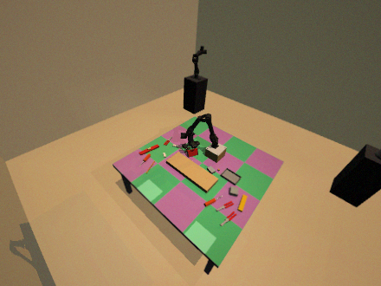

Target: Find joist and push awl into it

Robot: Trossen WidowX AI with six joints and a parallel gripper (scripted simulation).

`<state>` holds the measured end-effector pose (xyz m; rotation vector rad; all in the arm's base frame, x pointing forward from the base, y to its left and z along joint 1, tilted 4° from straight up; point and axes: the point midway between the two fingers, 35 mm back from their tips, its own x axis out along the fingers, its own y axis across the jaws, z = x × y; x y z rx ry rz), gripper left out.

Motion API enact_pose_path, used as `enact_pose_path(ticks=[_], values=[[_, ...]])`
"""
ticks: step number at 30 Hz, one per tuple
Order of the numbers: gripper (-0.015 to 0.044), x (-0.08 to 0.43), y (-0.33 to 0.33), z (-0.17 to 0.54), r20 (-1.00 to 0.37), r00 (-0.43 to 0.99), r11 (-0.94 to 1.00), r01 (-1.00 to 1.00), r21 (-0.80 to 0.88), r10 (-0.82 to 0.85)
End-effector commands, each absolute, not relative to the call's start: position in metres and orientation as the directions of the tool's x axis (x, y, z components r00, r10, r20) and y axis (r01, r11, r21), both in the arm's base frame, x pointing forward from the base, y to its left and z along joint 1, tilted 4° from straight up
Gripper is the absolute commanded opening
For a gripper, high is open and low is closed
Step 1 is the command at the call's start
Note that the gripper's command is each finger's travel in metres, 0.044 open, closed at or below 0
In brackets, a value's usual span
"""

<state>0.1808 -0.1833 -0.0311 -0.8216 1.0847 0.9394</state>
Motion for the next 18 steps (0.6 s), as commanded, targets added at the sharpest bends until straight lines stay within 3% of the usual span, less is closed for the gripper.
enact_pose_path(ticks=[1,10,18], values=[[0.0235,0.181,-0.183,-0.029,-0.958,0.188,0.385,-0.918,-0.093,0.216],[0.0000,0.181,-0.183,-0.014,-0.958,0.188,0.385,-0.918,-0.093,0.216],[0.0000,0.180,-0.183,0.001,-0.958,0.188,0.385,-0.918,-0.094,0.216]])
